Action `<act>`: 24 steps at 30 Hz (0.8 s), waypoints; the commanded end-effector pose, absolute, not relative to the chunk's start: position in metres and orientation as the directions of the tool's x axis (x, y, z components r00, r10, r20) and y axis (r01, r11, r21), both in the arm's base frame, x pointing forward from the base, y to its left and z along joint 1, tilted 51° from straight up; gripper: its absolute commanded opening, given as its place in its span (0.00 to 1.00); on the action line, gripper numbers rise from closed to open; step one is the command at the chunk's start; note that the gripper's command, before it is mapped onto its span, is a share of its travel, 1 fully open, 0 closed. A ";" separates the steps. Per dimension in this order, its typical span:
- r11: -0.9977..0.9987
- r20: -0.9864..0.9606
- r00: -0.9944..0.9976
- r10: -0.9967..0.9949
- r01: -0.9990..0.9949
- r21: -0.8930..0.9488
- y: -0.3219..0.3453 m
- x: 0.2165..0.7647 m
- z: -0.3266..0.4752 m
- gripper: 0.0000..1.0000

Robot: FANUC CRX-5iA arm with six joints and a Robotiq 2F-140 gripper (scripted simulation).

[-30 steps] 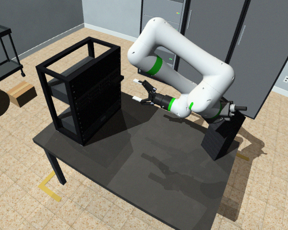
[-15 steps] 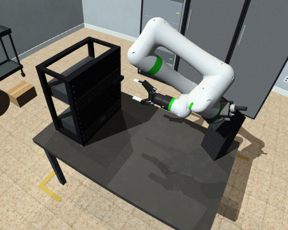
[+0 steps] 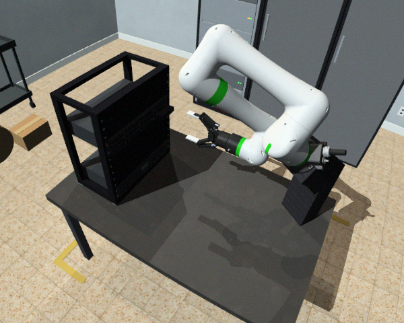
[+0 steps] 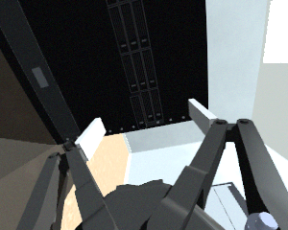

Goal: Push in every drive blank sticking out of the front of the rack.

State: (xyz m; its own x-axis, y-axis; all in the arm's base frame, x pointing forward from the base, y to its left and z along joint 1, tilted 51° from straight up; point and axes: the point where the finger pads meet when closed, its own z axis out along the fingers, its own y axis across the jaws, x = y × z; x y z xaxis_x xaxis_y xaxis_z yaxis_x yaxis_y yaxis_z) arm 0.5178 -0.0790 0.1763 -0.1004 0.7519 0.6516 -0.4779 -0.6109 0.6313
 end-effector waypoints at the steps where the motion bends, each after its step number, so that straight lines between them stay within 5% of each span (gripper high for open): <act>1: -0.610 0.651 -0.100 0.752 -0.479 0.631 -0.079 0.518 0.177 1.00; 24: -0.610 0.653 -0.098 0.751 -0.479 0.631 -0.088 0.531 0.175 1.00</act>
